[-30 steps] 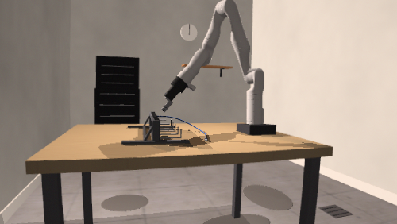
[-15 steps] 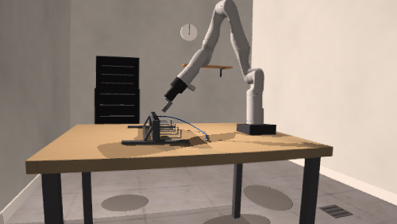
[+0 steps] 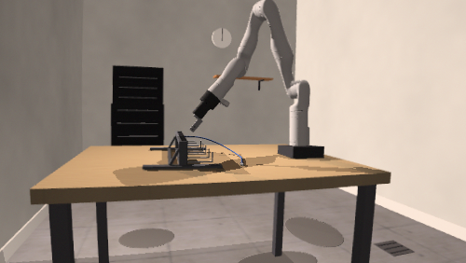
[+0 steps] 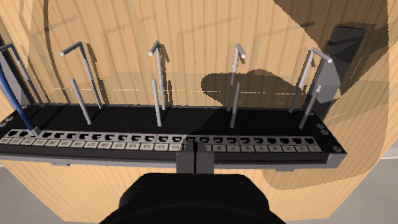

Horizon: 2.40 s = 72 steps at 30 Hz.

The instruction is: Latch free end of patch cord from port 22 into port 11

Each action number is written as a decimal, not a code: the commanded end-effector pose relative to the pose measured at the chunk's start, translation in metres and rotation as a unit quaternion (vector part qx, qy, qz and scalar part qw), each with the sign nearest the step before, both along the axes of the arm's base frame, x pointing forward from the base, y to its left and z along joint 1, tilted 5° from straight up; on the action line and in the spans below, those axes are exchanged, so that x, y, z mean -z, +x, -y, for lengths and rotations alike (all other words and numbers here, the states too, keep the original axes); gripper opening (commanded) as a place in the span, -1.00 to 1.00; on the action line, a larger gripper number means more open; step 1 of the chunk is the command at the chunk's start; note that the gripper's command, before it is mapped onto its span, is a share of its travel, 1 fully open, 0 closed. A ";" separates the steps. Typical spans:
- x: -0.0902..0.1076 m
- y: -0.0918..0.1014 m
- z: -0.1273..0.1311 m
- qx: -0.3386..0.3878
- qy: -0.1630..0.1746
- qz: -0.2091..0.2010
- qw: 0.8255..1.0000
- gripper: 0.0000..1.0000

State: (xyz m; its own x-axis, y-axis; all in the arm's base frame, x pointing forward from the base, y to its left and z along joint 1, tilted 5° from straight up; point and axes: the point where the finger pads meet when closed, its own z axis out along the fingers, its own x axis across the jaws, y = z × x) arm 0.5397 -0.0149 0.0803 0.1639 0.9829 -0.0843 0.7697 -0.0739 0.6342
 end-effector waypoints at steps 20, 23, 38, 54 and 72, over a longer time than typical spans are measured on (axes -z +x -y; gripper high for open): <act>-0.001 0.001 0.000 0.000 0.000 0.001 1.000 -1.00; -0.001 0.000 0.000 0.000 0.000 0.001 1.000 -1.00; -0.015 -0.011 -0.003 0.000 0.000 0.001 1.000 -1.00; -0.056 -0.044 -0.012 0.000 0.000 0.001 1.000 -1.00; -0.088 -0.070 -0.019 0.000 0.000 0.000 1.000 -1.00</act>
State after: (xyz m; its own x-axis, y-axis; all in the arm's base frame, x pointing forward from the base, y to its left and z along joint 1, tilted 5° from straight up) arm 0.4697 -0.0195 0.1667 0.2140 0.9734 -0.0812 0.7651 -0.1154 0.6335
